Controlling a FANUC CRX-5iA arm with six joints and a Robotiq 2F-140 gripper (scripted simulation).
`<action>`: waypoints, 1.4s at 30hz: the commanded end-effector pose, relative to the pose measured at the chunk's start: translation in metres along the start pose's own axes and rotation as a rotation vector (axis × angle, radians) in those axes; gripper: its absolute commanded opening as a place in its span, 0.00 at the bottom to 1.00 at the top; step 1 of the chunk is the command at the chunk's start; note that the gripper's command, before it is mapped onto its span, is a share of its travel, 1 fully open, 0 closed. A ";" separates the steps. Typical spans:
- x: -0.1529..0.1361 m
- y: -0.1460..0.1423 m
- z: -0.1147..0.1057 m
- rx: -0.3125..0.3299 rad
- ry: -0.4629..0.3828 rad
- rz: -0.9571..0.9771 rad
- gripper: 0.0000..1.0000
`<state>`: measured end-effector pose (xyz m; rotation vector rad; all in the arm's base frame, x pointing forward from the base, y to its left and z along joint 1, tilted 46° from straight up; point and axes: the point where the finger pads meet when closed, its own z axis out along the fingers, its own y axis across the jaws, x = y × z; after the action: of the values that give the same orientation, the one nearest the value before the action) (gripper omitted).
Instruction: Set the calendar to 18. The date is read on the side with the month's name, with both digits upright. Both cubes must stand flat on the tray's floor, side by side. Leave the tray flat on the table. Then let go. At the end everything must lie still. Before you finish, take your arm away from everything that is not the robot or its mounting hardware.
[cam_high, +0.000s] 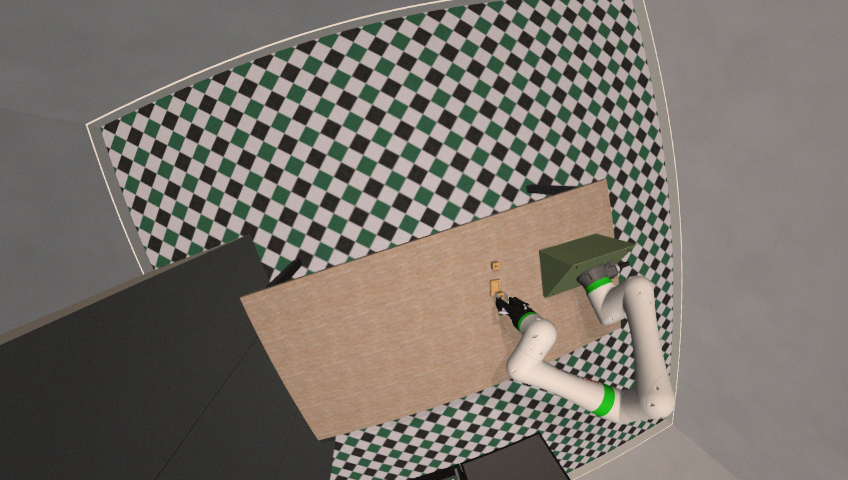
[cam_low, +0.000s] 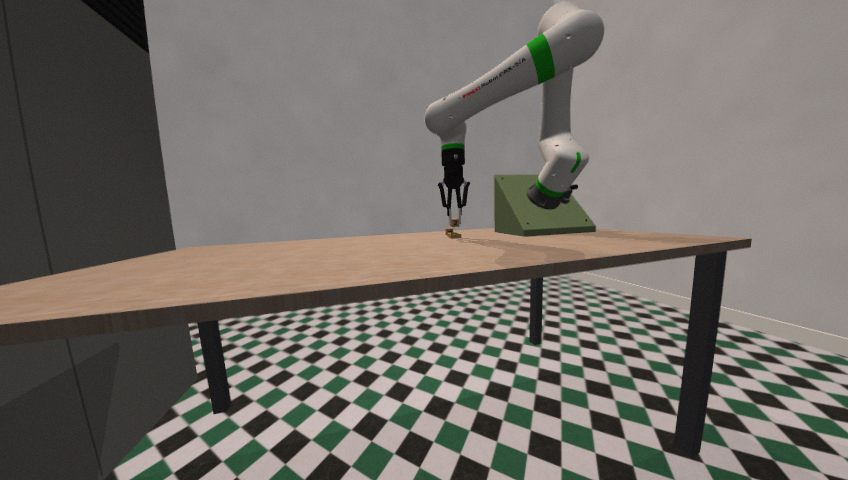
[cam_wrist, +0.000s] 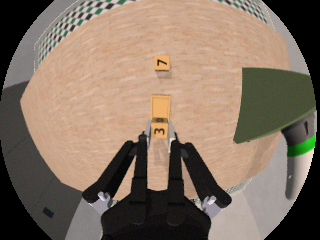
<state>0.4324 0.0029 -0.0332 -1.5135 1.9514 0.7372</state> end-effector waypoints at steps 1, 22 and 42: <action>0.000 0.000 0.000 0.000 0.000 0.000 0.17; 0.000 0.000 0.000 0.000 0.000 0.000 0.17; 0.000 0.000 0.012 0.000 0.000 0.000 0.17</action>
<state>0.4334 0.0100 -0.0401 -1.5135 1.9514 0.7372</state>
